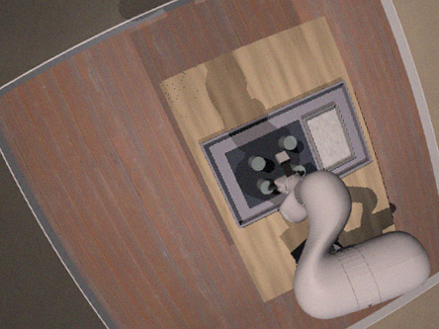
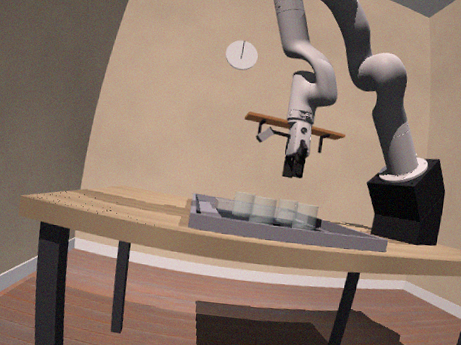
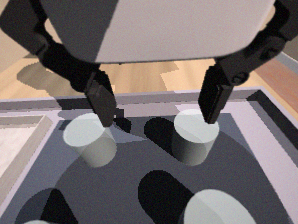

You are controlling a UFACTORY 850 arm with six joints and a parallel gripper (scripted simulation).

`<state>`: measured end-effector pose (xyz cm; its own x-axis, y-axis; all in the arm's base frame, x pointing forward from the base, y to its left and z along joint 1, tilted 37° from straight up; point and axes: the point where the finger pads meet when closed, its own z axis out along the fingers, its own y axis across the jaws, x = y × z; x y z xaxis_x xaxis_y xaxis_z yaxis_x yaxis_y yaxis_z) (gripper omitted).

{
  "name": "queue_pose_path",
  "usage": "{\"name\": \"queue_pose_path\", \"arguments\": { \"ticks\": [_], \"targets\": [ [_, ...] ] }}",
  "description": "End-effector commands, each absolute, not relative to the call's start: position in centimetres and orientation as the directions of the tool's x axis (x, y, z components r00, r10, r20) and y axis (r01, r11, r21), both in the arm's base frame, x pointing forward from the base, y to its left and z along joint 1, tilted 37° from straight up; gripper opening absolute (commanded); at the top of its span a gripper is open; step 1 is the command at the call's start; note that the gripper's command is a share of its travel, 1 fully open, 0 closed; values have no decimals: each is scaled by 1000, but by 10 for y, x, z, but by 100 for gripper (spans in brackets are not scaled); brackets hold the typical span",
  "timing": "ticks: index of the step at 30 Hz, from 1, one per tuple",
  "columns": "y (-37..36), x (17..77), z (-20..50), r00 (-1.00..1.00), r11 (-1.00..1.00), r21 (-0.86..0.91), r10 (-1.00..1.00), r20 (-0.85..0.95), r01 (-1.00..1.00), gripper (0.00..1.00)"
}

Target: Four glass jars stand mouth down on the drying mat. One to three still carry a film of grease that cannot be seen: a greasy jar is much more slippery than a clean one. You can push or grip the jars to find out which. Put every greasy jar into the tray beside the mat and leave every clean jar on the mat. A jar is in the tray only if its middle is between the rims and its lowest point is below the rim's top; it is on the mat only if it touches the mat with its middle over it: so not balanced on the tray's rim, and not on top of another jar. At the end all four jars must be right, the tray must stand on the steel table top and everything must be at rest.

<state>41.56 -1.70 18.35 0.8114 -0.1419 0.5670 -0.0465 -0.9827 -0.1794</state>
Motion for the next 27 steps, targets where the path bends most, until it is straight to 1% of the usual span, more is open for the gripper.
{"name": "queue_pose_path", "arguments": {
  "ticks": [1,14,27],
  "targets": [
    [-47,406,172,813,-981,-188,-140,566,-39,100],
    [-124,377,138,813,-981,-188,-140,566,-39,100],
    [-117,409,93,813,-981,-188,-140,566,-39,100]
  ]
}}
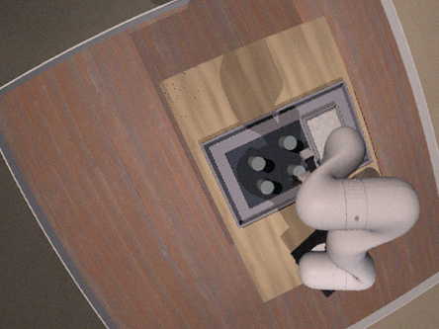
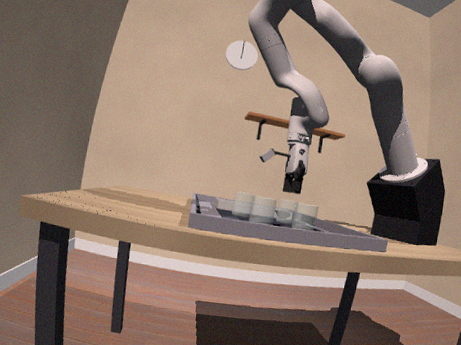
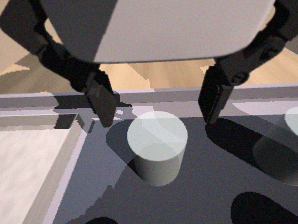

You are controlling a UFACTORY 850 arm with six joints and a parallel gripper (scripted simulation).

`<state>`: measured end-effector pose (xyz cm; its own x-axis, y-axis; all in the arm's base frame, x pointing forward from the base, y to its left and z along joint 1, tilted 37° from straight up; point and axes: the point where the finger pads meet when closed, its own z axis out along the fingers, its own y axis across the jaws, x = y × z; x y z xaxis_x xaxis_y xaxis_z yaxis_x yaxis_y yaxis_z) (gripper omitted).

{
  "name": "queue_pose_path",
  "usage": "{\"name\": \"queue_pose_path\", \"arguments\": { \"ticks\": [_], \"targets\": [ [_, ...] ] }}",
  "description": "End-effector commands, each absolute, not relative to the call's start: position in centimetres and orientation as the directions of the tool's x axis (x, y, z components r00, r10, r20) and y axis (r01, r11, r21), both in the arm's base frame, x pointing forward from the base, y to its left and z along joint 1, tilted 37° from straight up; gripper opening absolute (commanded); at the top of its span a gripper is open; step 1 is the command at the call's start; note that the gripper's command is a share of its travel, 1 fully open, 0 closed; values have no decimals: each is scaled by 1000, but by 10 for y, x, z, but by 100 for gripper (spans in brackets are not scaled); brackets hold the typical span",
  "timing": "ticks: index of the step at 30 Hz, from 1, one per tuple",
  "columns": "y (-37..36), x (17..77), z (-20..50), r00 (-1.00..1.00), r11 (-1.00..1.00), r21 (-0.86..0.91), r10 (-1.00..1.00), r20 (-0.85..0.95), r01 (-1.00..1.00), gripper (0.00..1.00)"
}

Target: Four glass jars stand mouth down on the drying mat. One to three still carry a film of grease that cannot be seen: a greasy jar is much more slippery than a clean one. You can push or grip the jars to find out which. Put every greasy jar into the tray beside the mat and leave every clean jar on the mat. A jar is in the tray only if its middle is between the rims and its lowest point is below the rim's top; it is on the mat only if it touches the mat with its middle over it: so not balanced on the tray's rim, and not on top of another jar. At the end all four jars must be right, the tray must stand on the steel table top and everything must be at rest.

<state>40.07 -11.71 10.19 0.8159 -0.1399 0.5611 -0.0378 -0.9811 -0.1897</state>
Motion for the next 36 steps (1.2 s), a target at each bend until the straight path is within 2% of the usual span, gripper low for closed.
{"name": "queue_pose_path", "arguments": {
  "ticks": [1,36],
  "targets": [
    [-117,409,93,813,-981,-188,-140,566,-39,100],
    [-110,438,53,813,-981,-188,-140,566,-39,100]
  ]
}}
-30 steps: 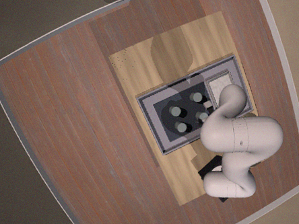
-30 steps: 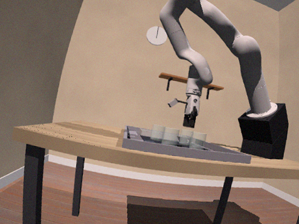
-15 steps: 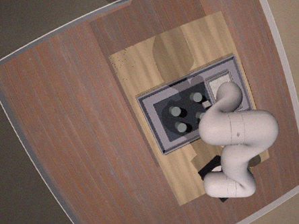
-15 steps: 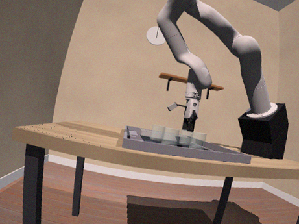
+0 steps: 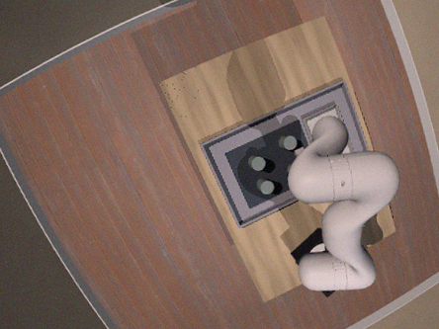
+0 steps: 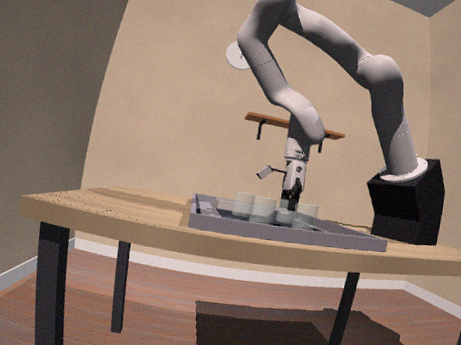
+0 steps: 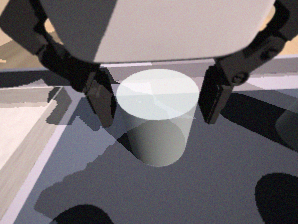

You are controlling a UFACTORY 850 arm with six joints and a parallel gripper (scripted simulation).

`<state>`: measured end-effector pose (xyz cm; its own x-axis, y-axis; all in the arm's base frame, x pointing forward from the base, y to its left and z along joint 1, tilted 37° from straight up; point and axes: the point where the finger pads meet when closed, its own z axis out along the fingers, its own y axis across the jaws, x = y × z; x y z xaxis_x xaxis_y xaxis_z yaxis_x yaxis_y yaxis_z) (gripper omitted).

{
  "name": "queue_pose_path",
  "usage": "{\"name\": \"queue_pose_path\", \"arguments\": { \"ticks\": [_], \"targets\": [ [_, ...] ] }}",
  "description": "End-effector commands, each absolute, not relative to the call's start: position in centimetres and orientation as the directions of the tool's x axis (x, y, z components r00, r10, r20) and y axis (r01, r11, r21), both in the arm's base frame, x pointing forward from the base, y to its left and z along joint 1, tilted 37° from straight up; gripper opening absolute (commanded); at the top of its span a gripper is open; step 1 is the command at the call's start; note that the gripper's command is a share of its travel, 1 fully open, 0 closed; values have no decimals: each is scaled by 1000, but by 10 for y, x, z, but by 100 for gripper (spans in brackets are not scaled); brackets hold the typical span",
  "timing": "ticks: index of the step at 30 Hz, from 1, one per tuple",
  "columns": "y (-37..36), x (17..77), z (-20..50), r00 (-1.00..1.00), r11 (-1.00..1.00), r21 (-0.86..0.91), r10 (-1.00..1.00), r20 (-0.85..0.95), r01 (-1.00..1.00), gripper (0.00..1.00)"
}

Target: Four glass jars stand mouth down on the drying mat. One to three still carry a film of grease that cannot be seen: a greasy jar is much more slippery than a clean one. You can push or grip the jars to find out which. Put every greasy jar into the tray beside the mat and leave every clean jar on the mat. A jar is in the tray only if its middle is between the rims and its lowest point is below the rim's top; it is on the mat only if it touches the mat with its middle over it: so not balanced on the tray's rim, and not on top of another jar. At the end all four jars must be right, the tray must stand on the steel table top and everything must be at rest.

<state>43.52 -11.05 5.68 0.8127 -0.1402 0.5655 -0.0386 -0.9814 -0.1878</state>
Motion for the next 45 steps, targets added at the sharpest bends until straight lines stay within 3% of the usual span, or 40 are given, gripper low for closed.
{"name": "queue_pose_path", "arguments": {
  "ticks": [1,5,6,45],
  "targets": [
    [-110,438,53,813,-981,-188,-140,566,-39,100],
    [-110,438,53,813,-981,-188,-140,566,-39,100],
    [-110,438,53,813,-981,-188,-140,566,-39,93],
    [-110,438,53,813,-981,-188,-140,566,-39,87]
  ]
}}
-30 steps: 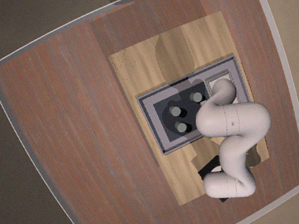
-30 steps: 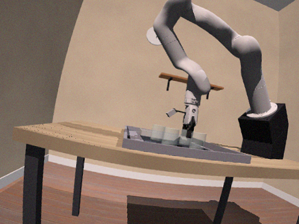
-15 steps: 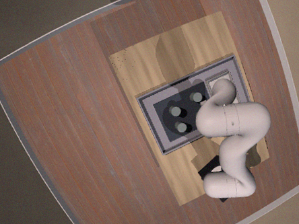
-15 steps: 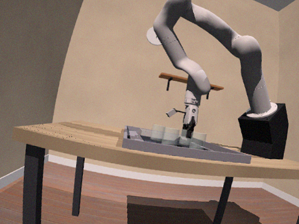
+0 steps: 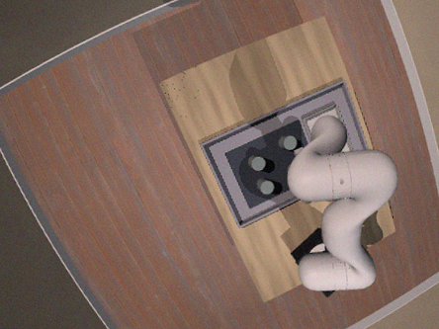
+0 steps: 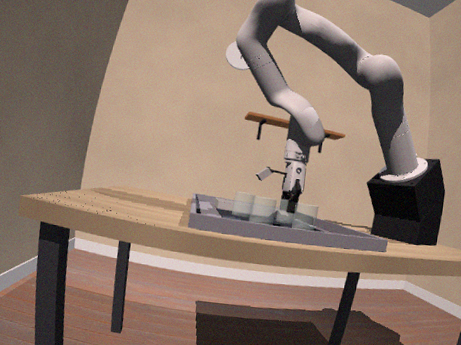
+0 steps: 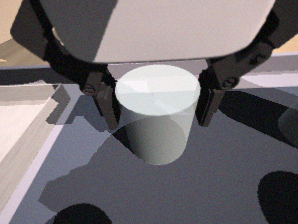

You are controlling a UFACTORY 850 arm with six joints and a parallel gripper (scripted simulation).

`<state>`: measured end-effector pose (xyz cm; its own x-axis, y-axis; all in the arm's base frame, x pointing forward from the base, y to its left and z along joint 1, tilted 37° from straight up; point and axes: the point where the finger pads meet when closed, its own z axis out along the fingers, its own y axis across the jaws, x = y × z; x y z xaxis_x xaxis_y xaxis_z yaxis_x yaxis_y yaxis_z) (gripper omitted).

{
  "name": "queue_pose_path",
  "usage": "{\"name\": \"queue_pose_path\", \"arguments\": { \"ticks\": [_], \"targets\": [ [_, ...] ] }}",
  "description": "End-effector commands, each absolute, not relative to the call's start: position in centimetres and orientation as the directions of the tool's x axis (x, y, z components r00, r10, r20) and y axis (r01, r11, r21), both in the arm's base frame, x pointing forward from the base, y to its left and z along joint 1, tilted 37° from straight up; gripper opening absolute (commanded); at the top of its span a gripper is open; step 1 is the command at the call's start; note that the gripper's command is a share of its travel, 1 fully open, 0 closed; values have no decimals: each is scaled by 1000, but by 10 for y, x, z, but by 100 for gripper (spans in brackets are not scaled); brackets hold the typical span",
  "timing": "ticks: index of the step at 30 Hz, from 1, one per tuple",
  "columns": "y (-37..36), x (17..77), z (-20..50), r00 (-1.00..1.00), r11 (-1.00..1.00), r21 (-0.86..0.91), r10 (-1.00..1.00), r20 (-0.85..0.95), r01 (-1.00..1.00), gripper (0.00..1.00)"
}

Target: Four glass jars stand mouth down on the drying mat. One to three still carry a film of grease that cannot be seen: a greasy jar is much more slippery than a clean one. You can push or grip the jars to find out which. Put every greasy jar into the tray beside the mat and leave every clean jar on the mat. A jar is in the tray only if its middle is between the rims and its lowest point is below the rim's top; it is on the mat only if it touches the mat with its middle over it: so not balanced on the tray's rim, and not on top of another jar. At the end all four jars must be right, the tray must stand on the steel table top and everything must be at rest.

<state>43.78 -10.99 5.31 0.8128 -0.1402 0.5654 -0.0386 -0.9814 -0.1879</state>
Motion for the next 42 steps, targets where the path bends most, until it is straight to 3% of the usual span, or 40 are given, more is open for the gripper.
{"name": "queue_pose_path", "arguments": {
  "ticks": [1,42],
  "targets": [
    [-110,438,53,813,-981,-188,-140,566,-39,87],
    [-110,438,53,813,-981,-188,-140,566,-39,81]
  ]
}}
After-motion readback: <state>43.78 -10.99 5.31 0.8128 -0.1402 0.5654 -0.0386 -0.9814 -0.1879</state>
